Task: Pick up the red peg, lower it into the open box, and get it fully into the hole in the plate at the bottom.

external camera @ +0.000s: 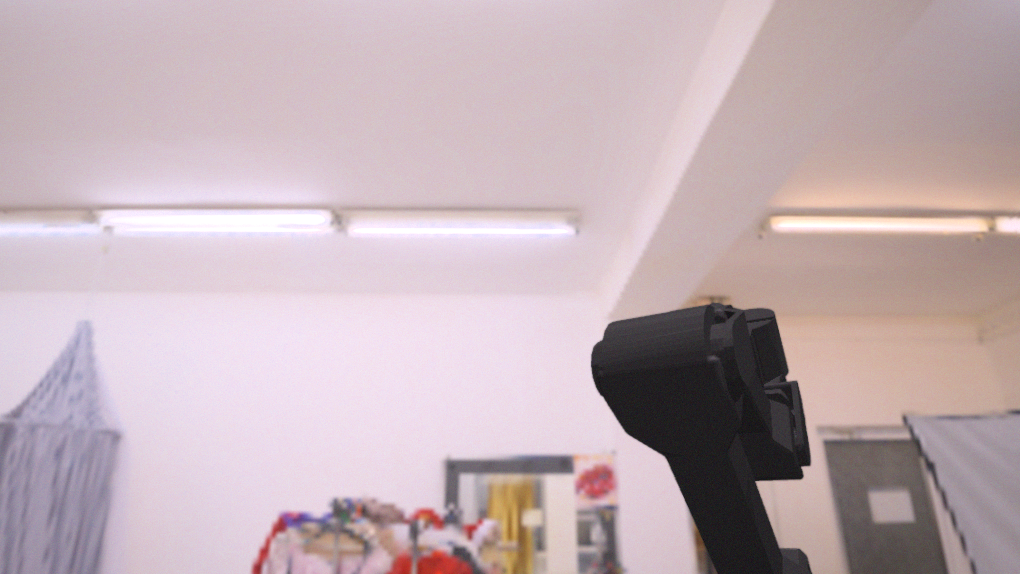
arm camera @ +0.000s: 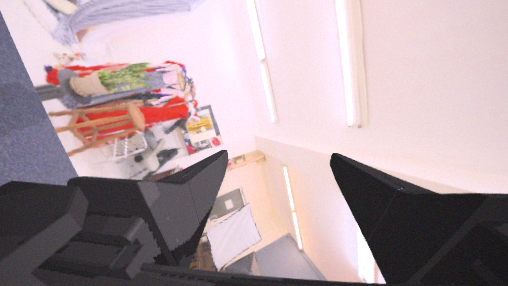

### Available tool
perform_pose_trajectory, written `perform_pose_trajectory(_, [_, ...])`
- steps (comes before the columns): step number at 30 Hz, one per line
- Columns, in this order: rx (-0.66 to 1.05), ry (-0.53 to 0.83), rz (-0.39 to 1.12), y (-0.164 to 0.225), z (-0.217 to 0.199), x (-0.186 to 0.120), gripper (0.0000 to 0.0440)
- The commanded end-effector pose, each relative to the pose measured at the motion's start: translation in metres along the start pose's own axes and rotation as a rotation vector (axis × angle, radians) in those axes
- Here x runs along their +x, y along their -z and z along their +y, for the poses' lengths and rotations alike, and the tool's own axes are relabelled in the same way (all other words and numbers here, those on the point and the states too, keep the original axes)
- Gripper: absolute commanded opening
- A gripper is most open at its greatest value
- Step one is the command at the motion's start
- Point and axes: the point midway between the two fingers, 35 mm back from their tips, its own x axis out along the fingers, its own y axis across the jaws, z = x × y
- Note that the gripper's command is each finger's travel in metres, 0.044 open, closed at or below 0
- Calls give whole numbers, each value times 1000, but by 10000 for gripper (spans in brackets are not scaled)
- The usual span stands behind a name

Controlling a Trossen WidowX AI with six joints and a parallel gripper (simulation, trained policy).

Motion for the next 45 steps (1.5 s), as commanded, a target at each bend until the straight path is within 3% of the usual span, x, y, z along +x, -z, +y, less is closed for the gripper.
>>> perform_pose_trajectory(1, [-4, 2, 0, 0, -1, 2, 418])
perform_pose_trajectory(3, [-2, 2, -1, -1, -3, 6, 440])
perform_pose_trajectory(8, [58, 1, -7, -9, -8, 22, 440])
perform_pose_trajectory(20, [424, -137, 1, -36, 20, 57, 440])
perform_pose_trajectory(34, [790, -421, 72, -88, 78, 77, 440])
perform_pose_trajectory(45, [987, -715, 163, -151, 125, 66, 440])
